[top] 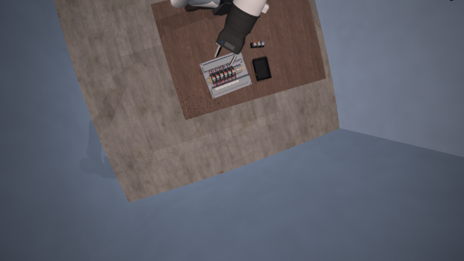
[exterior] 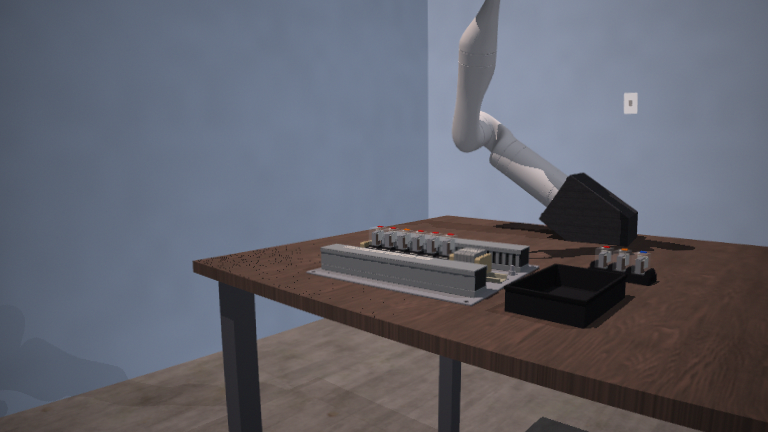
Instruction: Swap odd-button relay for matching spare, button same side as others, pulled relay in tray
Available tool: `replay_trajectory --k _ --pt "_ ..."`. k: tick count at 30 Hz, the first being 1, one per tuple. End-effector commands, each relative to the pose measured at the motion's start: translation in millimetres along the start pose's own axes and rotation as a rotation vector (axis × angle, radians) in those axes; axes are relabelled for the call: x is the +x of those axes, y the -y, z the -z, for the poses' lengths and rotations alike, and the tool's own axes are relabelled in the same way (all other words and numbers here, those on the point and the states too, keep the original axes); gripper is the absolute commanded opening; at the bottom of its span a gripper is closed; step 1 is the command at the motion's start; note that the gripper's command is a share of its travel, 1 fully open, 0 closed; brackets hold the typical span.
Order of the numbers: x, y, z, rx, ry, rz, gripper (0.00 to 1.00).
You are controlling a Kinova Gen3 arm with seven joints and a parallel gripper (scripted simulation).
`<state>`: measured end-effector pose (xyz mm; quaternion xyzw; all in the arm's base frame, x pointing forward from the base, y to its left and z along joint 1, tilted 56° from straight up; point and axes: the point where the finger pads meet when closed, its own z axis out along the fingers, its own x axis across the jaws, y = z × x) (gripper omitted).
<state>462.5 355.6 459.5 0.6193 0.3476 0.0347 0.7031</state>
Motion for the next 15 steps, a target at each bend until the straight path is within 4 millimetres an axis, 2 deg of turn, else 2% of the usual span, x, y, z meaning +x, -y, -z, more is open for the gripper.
replay_trajectory --k 1,8,9,15 --pt "-4.2 -0.4 1.7 0.087 0.065 -0.043 1.00" --pt "-5.4 -0.3 2.3 0.140 0.090 -0.093 1.00" --pt "-2.1 -0.5 1.0 0.041 -0.013 -0.088 1.00" --pt "-3.6 -0.4 1.5 0.106 0.024 -0.142 1.00"
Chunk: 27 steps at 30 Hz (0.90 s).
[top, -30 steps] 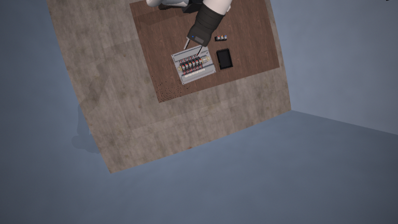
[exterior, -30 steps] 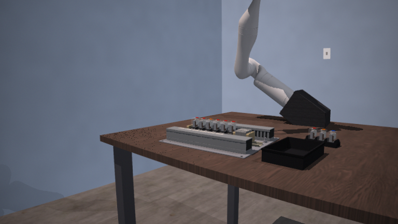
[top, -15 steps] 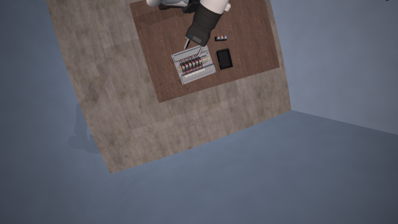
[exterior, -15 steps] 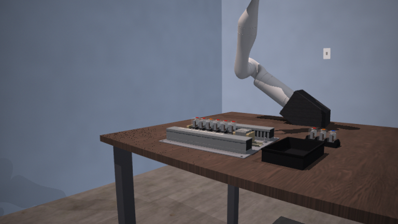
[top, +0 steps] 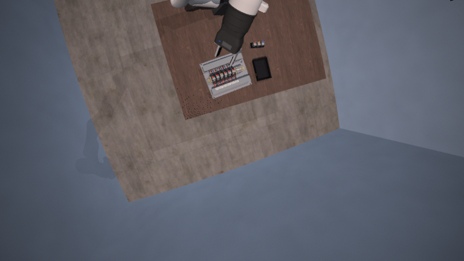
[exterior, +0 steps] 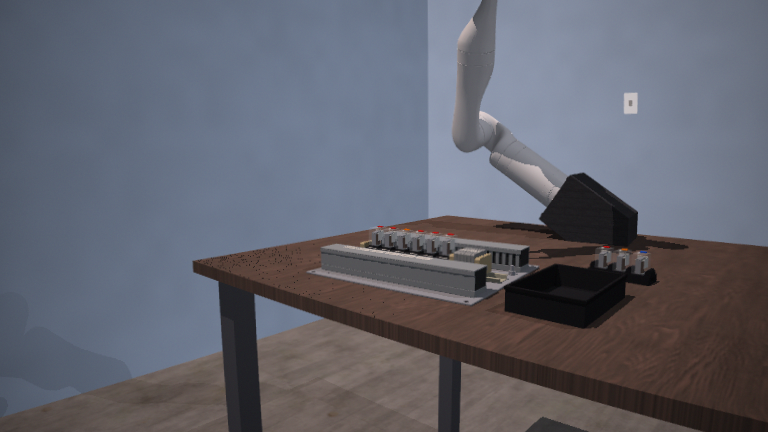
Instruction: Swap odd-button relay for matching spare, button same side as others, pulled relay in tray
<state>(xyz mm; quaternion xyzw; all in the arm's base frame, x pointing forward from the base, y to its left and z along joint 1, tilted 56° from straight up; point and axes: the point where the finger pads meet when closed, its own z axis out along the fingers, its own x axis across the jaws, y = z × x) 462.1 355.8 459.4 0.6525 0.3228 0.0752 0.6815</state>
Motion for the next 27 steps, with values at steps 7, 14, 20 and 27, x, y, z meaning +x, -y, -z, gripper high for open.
replay_trajectory --k 7,14,20,27 --pt "-5.0 -1.1 1.9 0.131 0.100 -0.096 1.00" --pt "-2.6 -1.0 1.0 0.085 0.010 -0.126 1.00" --pt "-4.1 -1.1 1.5 0.148 0.057 -0.174 1.00" --pt "-5.4 -1.3 1.9 0.201 0.096 -0.214 1.00"
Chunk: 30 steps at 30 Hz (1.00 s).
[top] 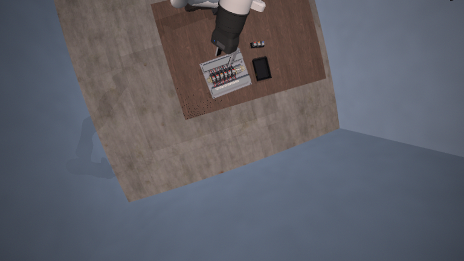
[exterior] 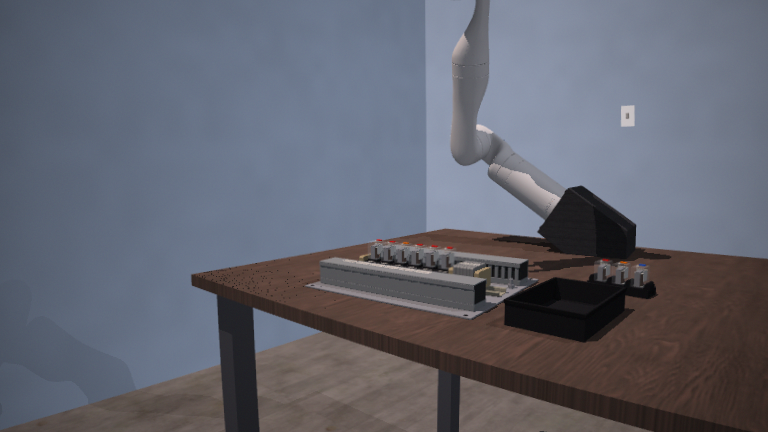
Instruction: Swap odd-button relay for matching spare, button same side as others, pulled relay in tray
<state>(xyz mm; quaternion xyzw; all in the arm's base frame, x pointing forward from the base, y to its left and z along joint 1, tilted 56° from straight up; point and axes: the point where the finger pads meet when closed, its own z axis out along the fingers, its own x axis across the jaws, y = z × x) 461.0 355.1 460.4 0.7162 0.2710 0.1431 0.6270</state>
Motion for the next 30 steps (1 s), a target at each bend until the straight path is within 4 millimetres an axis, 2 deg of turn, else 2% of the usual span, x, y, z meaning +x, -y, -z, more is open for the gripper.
replay_trajectory --k 1,17,18,30 --pt "-0.2 -0.4 0.8 0.009 0.008 -0.008 1.00" --pt "-3.5 -1.4 2.1 0.139 0.145 -0.110 1.00" --pt "-0.3 -0.4 0.9 0.074 -0.008 -0.110 1.00" --pt "-3.1 -1.3 1.8 0.179 0.127 -0.179 1.00"
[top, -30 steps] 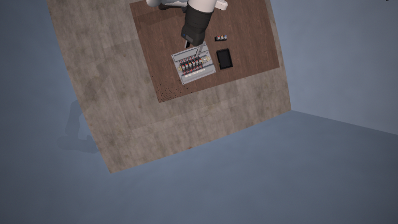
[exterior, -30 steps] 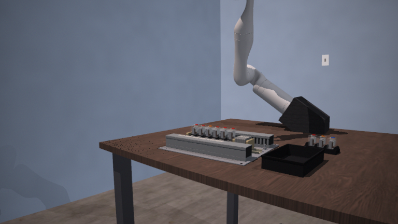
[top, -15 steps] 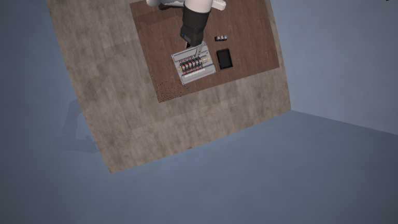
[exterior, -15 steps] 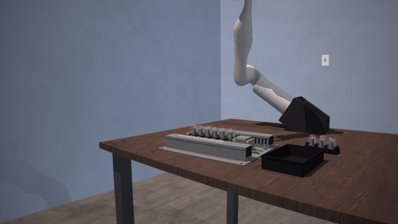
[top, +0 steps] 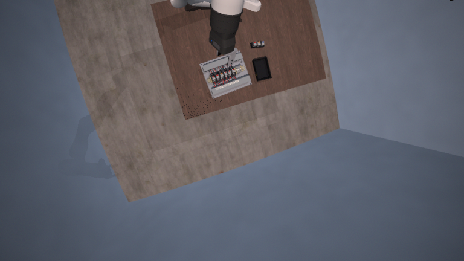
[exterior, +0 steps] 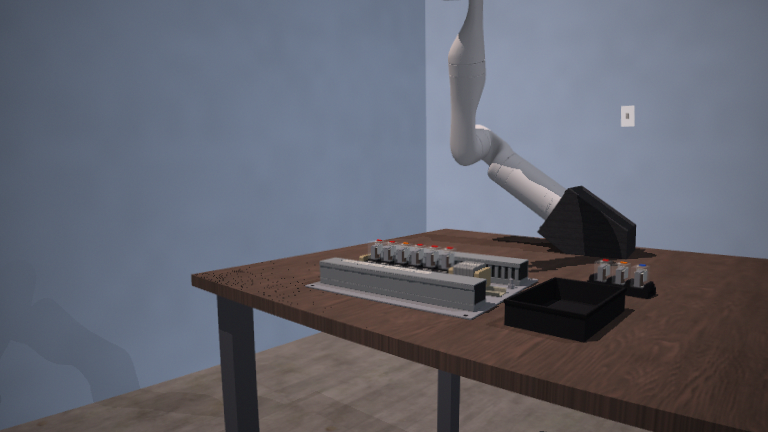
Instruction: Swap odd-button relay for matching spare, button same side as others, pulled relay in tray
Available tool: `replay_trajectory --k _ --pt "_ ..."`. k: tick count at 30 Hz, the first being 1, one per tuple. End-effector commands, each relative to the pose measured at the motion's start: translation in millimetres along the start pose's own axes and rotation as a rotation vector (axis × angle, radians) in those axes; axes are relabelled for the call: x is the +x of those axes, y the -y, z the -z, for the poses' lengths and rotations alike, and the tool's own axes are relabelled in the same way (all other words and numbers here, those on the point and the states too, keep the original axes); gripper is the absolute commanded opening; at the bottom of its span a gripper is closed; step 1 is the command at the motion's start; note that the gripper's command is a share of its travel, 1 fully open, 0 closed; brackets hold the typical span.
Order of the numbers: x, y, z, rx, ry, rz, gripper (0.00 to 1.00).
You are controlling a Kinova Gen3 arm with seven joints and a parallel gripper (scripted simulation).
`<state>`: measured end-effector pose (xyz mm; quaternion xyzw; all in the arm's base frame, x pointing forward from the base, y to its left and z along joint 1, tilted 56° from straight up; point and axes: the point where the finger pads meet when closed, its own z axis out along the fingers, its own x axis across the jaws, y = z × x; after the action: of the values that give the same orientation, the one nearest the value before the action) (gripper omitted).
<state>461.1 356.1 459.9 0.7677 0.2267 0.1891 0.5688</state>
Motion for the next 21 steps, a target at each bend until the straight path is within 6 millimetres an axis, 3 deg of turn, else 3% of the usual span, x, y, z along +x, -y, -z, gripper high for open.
replay_trajectory --k 1,4,5,21 --pt "-3.6 -2.4 1.5 0.063 0.169 -0.029 1.00" --pt "-3.8 -2.5 1.6 0.071 0.181 -0.036 1.00" --pt "-0.9 -1.2 0.4 0.025 0.011 -0.031 1.00" --pt "-3.8 -2.5 1.4 0.121 0.190 -0.100 1.00"
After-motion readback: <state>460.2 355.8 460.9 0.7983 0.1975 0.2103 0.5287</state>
